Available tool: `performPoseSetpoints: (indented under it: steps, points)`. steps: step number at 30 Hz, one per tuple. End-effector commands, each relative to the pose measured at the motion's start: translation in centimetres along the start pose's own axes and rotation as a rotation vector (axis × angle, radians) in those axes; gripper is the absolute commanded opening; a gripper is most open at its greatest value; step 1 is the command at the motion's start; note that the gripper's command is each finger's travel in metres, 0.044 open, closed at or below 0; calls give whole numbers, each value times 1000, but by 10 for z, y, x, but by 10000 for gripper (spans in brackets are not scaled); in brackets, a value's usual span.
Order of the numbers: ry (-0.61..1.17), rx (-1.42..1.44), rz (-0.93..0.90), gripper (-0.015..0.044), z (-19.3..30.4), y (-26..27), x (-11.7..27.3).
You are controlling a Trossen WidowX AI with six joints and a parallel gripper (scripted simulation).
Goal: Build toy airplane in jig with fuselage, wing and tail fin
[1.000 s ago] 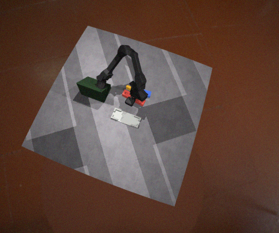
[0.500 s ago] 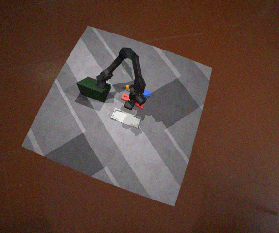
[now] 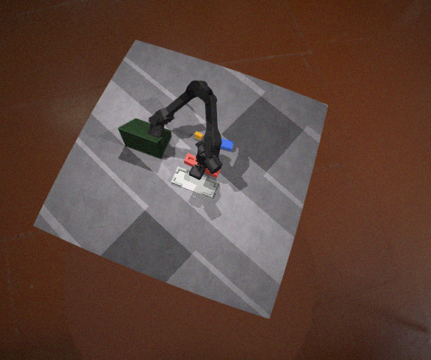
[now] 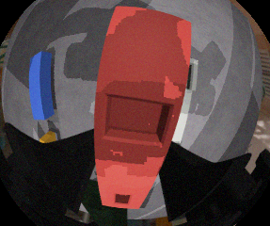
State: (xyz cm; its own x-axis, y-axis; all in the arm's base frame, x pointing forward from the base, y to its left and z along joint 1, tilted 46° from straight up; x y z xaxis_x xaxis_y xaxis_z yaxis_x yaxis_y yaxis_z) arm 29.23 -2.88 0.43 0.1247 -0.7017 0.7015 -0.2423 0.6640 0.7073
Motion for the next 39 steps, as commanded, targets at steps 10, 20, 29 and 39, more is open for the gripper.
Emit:
performPoseSetpoints:
  steps: [10, 20, 29, 39]
  points:
    - [-5, 34, 8, 0, 7, -40, -19]
    - [-5, 53, 8, 0, 16, -64, -34]
    - [-5, 53, 8, 195, 16, -65, -34]
    - [-5, 53, 8, 195, 16, -65, -34]
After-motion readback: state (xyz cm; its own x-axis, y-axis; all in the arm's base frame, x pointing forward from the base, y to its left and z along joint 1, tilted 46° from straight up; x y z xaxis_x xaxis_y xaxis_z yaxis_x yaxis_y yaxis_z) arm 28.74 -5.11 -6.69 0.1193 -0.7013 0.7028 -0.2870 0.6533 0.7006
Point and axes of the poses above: the point midway between the two fingers, 35 mm back from their tips, its own x axis back along the fingers, its own y axis across the jaws, z = x × y, the point moved 7 cm from there along x, back along the fingers, and after that the axes turned 10 degrees about x, right-handed, at the moved point
